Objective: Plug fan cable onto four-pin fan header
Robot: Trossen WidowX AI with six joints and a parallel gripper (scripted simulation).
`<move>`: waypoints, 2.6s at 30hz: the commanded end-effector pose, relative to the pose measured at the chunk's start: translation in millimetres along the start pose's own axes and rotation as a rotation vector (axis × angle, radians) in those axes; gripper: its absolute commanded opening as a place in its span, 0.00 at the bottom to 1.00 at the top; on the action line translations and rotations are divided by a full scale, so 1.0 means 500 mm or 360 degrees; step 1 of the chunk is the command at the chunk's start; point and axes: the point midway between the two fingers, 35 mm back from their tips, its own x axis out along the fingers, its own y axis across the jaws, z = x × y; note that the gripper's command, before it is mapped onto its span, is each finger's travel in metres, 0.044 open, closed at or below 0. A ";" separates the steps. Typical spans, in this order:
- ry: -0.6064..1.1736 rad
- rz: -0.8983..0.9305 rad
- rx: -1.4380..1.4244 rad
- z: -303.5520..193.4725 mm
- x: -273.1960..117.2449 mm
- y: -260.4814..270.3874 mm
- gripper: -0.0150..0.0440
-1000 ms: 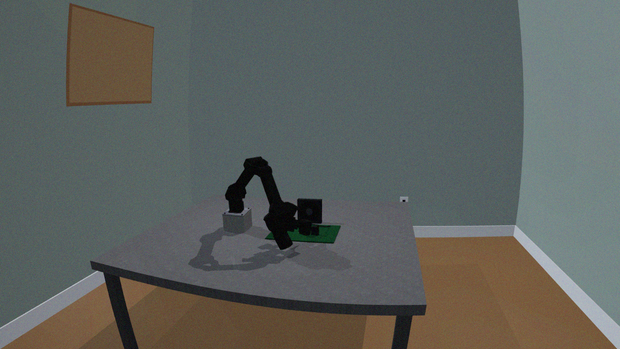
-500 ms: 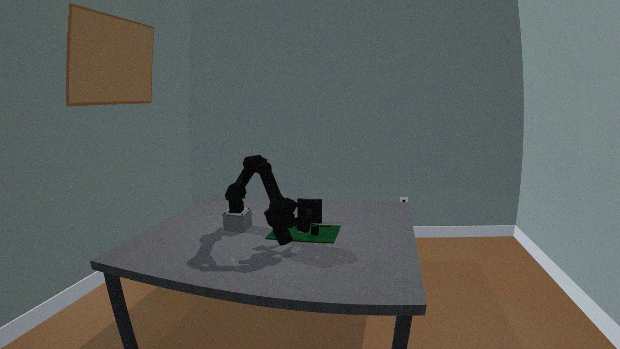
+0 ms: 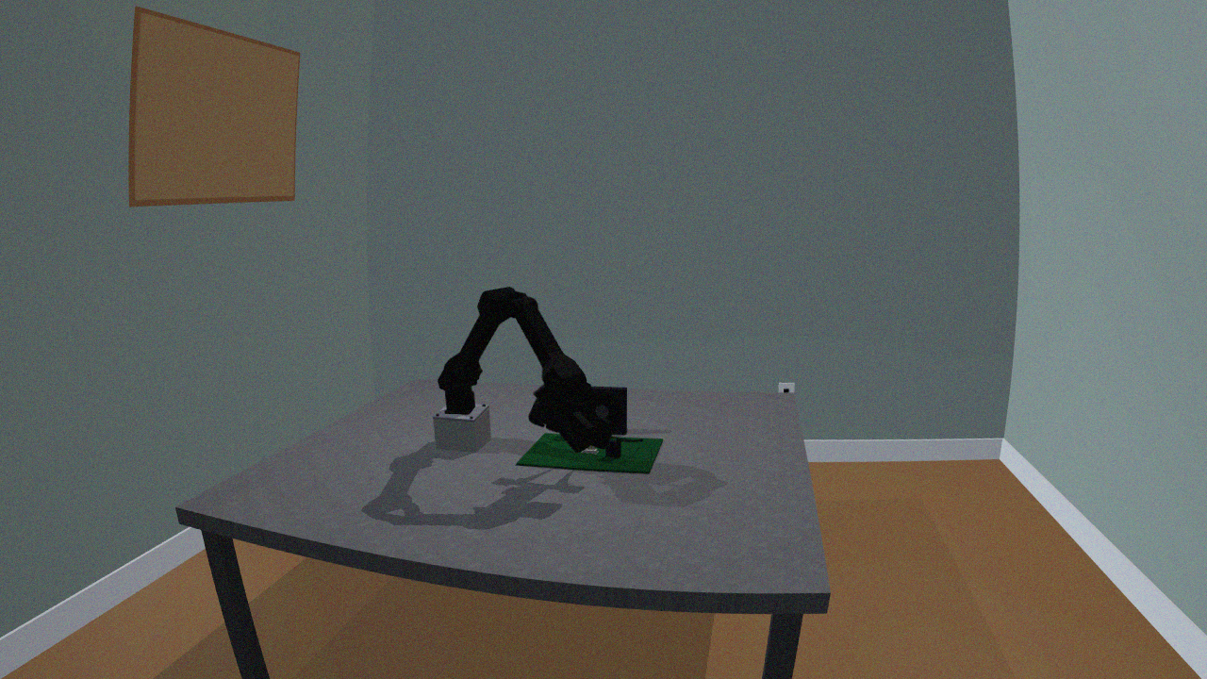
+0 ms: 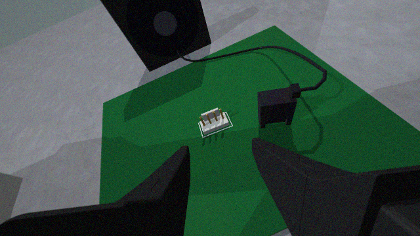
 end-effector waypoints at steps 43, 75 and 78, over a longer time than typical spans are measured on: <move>0.1402 -0.0496 0.0310 0.051 -0.026 -0.049 0.78; 0.1474 0.0841 -0.2278 0.290 -0.002 -0.039 1.00; 0.1474 0.0841 -0.2278 0.290 -0.002 -0.039 1.00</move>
